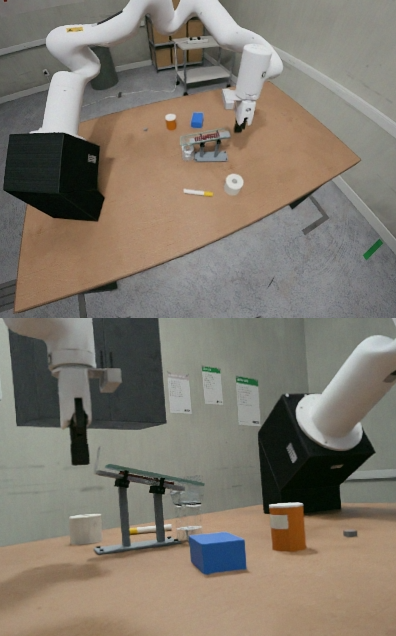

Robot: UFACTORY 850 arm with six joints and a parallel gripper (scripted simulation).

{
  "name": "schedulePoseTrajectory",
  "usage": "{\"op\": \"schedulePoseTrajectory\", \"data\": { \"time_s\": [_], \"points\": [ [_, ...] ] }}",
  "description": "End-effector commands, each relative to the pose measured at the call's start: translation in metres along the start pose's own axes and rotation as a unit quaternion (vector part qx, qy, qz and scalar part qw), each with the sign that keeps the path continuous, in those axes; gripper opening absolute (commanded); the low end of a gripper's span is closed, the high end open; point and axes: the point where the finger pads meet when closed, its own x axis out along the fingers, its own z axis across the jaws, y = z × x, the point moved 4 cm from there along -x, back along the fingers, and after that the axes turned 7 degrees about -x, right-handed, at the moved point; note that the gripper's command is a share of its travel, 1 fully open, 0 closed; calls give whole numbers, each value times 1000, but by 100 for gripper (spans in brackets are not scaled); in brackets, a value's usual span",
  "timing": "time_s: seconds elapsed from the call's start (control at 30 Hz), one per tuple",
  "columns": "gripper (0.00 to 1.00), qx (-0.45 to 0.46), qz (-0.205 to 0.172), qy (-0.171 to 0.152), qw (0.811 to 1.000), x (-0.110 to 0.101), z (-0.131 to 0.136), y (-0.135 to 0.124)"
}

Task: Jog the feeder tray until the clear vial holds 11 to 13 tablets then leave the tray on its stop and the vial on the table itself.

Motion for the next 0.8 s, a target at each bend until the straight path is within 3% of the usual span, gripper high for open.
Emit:
{"op": "schedulePoseTrajectory", "data": {
  "time_s": [0.0, 0.5, 0.77],
  "points": [
    [0, 0, 0, 0, 1000, -2, -1, -6],
    [0, 0, 0, 0, 1000, -1, 0, -3],
    [0, 0, 0, 0, 1000, 4, 2, 16]
  ]
}}
